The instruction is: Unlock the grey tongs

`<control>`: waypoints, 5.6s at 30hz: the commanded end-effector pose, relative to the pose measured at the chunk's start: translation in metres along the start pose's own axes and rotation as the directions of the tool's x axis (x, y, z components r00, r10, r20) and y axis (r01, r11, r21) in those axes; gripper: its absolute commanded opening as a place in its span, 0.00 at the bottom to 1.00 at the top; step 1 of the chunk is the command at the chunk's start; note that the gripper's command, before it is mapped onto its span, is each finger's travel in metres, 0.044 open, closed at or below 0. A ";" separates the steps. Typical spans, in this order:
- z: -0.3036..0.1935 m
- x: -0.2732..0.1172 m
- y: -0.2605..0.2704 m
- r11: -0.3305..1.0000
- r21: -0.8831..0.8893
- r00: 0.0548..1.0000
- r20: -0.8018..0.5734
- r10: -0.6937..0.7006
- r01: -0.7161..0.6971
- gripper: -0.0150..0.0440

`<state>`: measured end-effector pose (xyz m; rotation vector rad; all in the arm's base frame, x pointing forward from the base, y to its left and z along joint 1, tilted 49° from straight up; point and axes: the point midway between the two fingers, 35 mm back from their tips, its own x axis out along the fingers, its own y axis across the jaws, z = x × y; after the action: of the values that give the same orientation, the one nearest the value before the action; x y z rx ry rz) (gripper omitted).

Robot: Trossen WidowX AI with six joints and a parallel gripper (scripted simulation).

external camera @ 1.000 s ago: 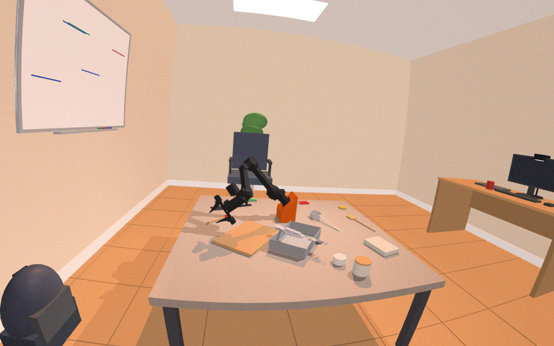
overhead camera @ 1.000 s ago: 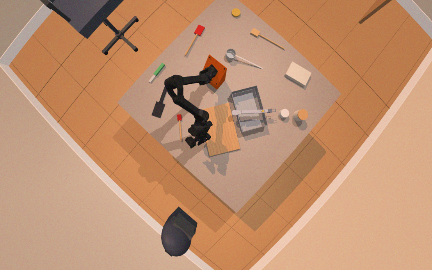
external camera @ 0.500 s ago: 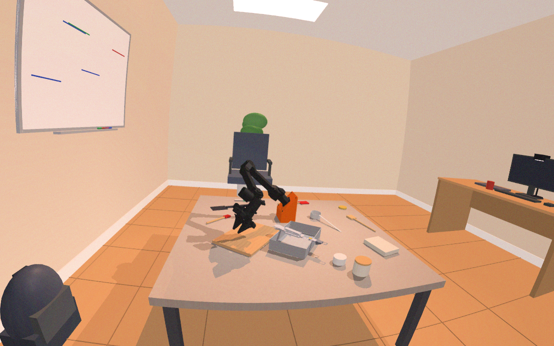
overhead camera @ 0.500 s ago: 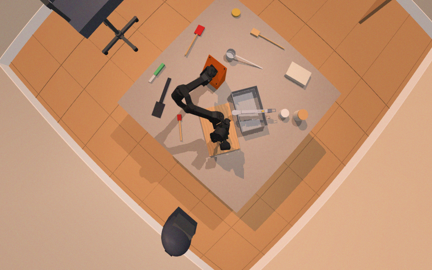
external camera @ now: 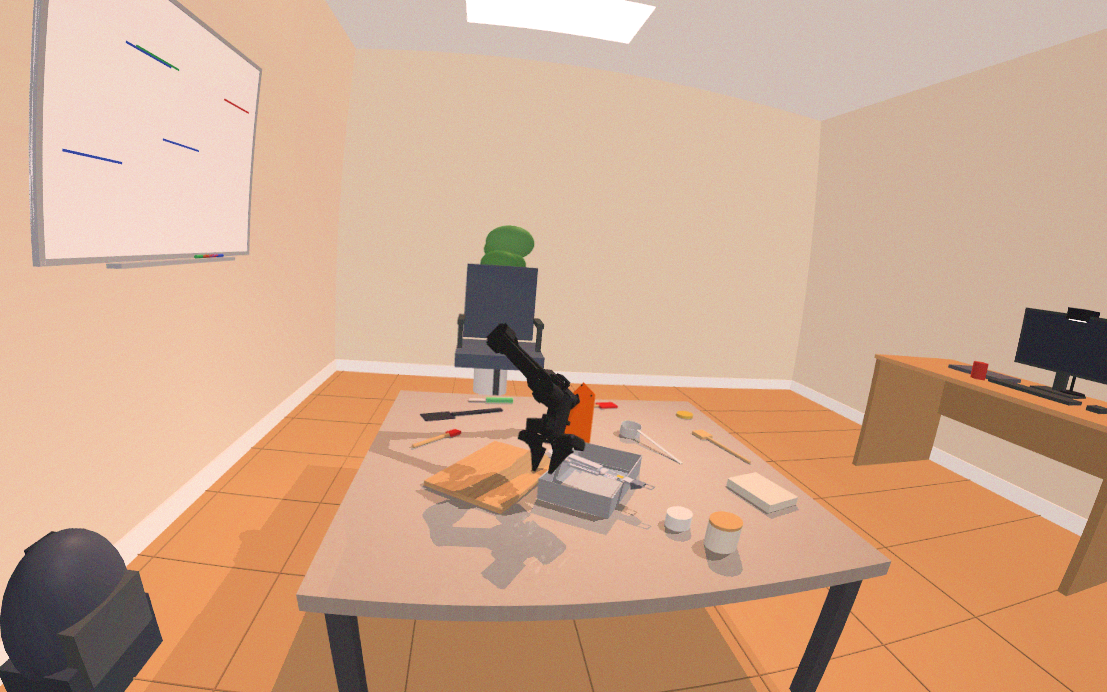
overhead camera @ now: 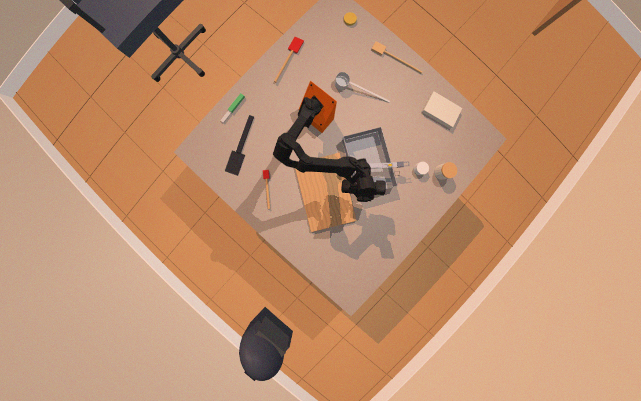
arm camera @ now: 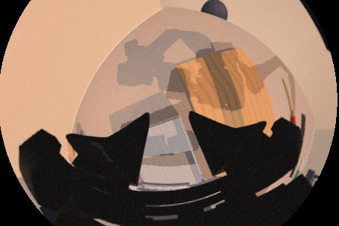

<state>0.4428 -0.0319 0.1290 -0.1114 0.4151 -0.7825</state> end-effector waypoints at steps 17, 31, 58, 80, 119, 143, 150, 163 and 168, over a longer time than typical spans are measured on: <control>-0.158 -0.090 0.096 -0.439 -0.896 0.998 -0.064 -0.026 -0.069 0.69; -0.155 -0.088 0.098 -0.438 -0.896 0.998 -0.065 -0.026 -0.070 0.69; -0.159 -0.056 0.100 -0.437 -0.896 0.997 -0.075 -0.027 -0.079 0.69; -0.160 -0.021 0.098 -0.438 -0.896 0.997 -0.069 -0.027 -0.074 0.69; -0.157 -0.010 0.096 -0.431 -0.900 0.998 -0.059 -0.030 -0.066 0.09; -0.119 -0.074 0.115 -0.438 -0.896 0.998 -0.064 -0.027 -0.069 0.00; -0.120 -0.072 0.118 -0.425 -0.900 0.995 -0.092 -0.030 -0.096 0.00; -0.125 -0.068 0.125 -0.346 -0.904 0.968 -0.242 -0.070 -0.251 0.00; -0.127 -0.068 0.125 -0.309 -0.897 0.949 -0.300 -0.096 -0.315 0.00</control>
<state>0.4296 0.1085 0.0024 -1.7342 1.2851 0.0528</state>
